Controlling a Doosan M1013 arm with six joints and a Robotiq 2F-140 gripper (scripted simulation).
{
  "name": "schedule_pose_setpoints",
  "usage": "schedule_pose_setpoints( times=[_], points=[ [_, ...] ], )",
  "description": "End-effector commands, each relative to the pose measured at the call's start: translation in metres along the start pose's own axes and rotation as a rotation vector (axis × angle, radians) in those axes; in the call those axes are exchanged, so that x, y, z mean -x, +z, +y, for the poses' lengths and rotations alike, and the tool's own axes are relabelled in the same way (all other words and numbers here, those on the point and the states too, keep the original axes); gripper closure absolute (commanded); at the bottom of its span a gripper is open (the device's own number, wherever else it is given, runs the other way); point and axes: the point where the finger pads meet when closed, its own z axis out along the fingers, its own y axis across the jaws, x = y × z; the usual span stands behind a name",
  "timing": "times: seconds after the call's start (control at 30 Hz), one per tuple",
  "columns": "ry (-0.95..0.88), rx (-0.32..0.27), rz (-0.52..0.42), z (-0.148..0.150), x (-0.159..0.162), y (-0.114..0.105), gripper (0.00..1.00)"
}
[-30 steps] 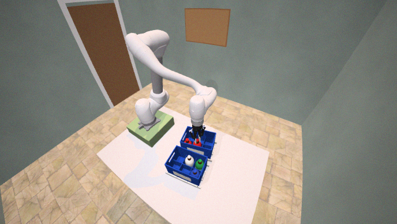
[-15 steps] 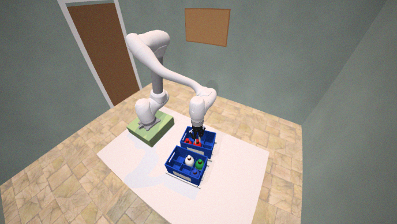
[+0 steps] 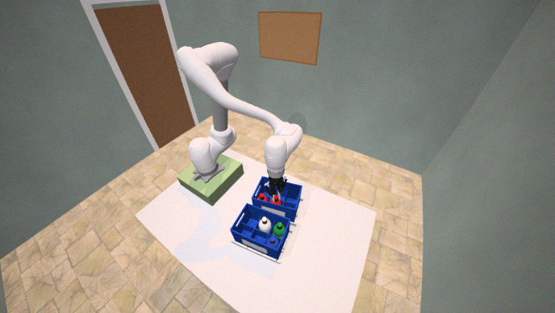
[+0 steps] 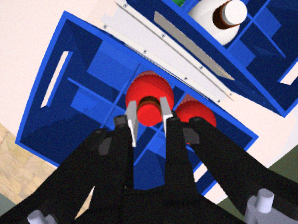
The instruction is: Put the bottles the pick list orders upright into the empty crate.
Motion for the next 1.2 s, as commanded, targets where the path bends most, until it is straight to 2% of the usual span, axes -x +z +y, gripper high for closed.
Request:
schedule_pose_setpoints(
  times=[0.0,1.17],
  points=[
    [0.000,0.000,0.000,0.000,0.000,0.001,1.00],
    [0.000,0.000,0.000,0.000,0.000,0.016,1.00]
  ],
)
